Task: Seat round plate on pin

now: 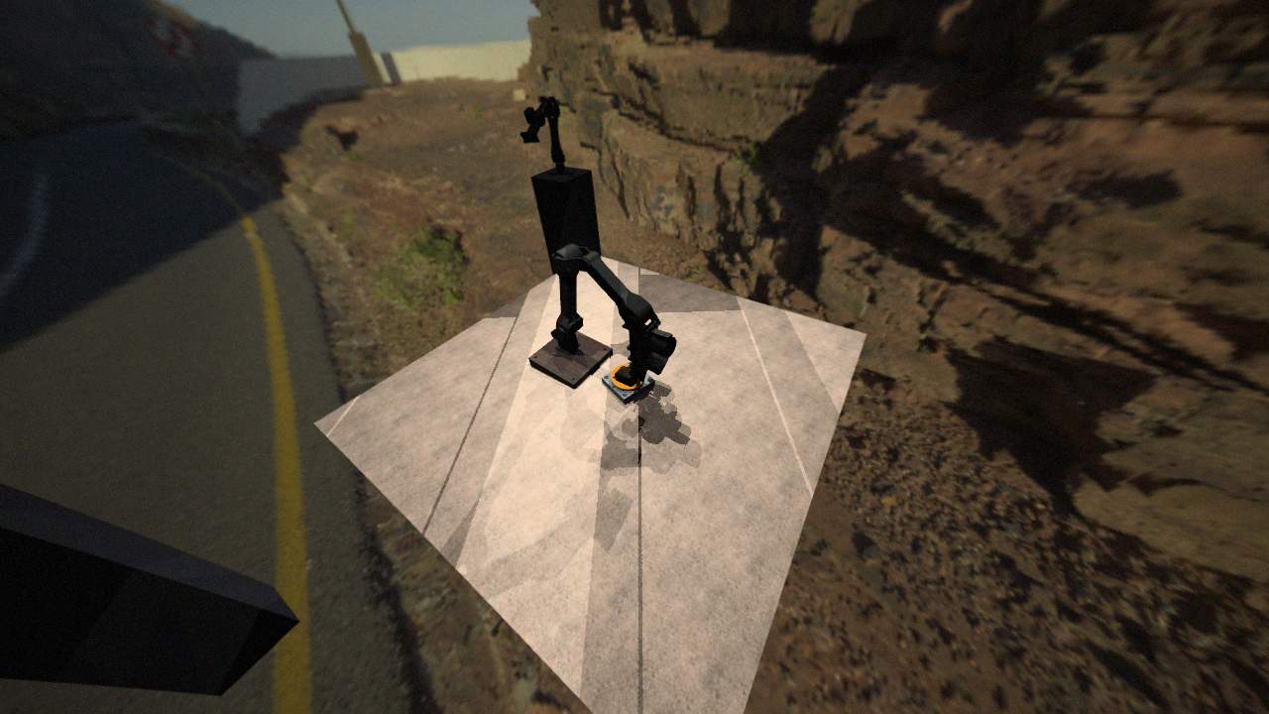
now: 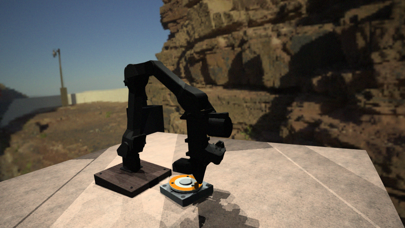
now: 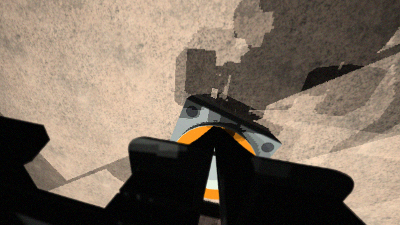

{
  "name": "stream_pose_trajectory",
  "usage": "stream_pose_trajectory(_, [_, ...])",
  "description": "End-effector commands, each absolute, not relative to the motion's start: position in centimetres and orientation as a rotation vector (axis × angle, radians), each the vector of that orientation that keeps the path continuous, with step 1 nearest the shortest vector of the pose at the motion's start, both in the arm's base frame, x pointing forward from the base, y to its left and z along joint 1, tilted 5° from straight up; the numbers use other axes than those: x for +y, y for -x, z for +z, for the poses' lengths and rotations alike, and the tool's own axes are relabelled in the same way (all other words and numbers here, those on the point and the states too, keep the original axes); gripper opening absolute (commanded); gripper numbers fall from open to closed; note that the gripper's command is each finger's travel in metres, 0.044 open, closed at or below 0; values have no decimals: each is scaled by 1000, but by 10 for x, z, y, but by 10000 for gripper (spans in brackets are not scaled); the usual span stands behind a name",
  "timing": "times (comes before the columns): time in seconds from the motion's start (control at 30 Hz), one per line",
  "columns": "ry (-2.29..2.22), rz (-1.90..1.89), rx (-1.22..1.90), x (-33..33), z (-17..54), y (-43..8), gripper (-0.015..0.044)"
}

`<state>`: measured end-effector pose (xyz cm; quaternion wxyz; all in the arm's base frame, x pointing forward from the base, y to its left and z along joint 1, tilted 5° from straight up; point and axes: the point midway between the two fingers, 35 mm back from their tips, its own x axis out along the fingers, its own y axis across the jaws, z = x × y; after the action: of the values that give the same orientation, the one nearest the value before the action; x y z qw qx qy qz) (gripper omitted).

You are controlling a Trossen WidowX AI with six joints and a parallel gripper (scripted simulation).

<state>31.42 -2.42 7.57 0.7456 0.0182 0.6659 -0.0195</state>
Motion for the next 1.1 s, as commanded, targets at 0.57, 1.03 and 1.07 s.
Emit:
stream_pose_trajectory(0.57, [-34, -55, 1458, -50, 76, -306, 0])
stream_pose_trajectory(1.03, [-33, -56, 1459, -64, 76, -293, 0])
stream_pose_trajectory(1.07, [-33, -56, 1459, -65, 76, -292, 0])
